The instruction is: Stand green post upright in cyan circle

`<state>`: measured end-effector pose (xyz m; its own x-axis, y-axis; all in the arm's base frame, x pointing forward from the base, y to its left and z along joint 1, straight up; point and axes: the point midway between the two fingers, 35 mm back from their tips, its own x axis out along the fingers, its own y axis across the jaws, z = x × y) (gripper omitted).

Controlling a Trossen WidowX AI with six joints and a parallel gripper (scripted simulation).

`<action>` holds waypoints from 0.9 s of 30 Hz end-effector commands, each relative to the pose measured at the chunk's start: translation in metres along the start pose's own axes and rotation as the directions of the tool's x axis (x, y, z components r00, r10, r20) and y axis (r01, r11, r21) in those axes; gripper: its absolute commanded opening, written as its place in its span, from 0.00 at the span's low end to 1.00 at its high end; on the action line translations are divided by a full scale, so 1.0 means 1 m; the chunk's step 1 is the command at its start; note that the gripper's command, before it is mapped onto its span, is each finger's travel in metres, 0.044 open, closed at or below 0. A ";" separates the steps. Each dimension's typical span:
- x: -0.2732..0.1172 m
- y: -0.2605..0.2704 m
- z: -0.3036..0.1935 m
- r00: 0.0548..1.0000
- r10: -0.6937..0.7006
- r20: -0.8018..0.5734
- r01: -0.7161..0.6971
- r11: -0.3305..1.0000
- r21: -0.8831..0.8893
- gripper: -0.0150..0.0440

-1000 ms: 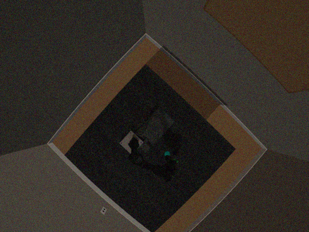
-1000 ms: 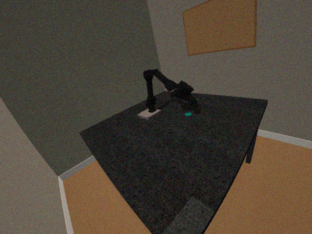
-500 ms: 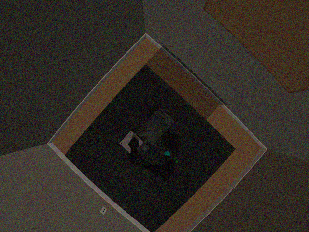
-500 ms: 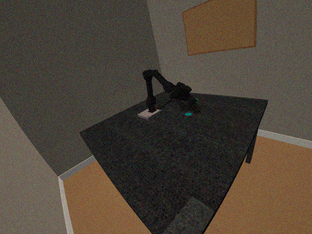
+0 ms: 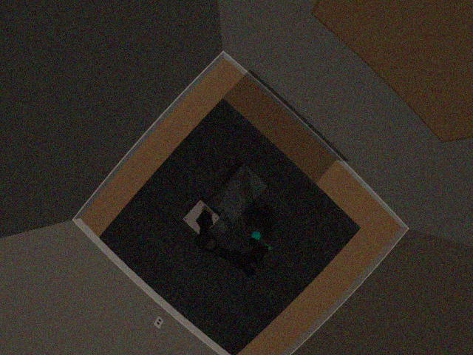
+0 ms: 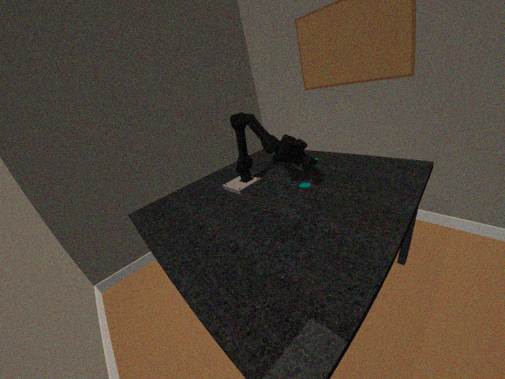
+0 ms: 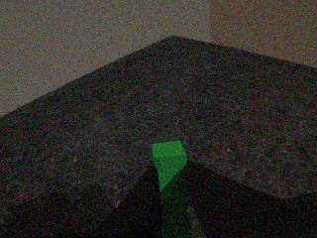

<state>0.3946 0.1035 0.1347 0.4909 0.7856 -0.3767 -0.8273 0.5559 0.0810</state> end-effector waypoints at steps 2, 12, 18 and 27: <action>-0.004 0.003 0.000 1.000 0.009 0.028 -0.009 1.000 -0.001 0.29; -0.011 0.007 -0.001 0.997 0.025 0.078 -0.024 1.000 -0.017 0.29; -0.015 0.009 -0.002 0.994 0.036 0.106 -0.033 0.999 -0.028 0.29; -0.022 0.014 -0.003 0.988 0.054 0.146 -0.048 0.998 -0.046 0.29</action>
<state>0.3756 0.0947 0.1407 0.4838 0.8395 -0.2476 -0.8581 0.5106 0.0547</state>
